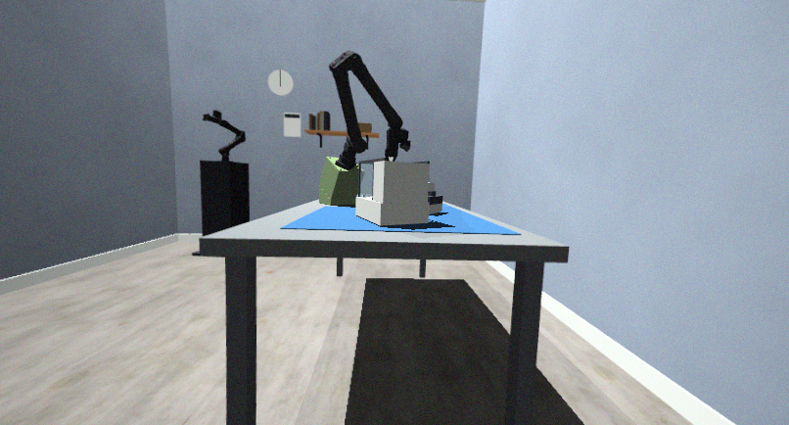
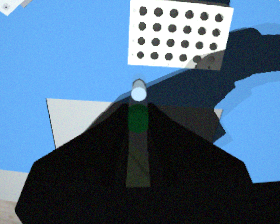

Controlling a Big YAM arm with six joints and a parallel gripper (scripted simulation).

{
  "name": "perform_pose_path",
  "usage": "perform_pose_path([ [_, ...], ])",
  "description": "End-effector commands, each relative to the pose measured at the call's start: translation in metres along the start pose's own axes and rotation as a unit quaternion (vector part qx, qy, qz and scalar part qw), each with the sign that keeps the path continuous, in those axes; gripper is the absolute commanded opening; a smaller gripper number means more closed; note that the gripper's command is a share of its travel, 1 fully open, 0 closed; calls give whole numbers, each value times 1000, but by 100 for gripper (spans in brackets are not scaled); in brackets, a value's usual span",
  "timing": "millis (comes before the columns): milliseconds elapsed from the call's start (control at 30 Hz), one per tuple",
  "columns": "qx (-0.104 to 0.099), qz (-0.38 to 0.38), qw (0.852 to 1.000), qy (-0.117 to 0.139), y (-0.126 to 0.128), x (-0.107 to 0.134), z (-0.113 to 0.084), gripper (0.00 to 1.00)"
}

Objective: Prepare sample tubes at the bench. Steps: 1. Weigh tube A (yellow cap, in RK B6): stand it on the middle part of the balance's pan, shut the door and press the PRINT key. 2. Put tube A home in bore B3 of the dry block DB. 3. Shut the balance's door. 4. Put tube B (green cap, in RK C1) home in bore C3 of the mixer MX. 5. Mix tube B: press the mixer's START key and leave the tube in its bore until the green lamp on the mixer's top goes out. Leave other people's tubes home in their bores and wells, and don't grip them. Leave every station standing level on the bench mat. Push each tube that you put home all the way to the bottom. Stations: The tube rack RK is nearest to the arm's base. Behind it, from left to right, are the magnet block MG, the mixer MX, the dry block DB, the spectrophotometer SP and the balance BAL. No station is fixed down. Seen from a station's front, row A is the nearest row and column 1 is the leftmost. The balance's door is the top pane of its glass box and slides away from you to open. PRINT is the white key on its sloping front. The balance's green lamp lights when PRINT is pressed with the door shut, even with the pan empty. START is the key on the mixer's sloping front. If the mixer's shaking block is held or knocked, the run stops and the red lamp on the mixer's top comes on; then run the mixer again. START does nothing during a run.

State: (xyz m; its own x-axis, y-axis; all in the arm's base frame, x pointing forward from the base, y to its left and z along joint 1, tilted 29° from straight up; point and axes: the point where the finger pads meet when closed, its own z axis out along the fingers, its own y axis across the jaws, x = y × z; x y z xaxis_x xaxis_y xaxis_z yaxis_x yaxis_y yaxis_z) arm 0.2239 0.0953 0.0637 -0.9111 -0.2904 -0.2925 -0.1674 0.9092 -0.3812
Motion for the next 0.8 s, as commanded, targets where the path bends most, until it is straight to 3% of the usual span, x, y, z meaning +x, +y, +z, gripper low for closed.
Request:
perform_pose_path([
  [0, -9, 14, 1000, -18, 4, -18, -21, 9],
  [233, -9, 14, 1000, -18, 4, -18, -30, 9],
  [333, -2, 6, 1000, -4, 4, -7, -21, 9],
  [767, -3, 9, 1000, -6, 2, -8, -19, 9],
])
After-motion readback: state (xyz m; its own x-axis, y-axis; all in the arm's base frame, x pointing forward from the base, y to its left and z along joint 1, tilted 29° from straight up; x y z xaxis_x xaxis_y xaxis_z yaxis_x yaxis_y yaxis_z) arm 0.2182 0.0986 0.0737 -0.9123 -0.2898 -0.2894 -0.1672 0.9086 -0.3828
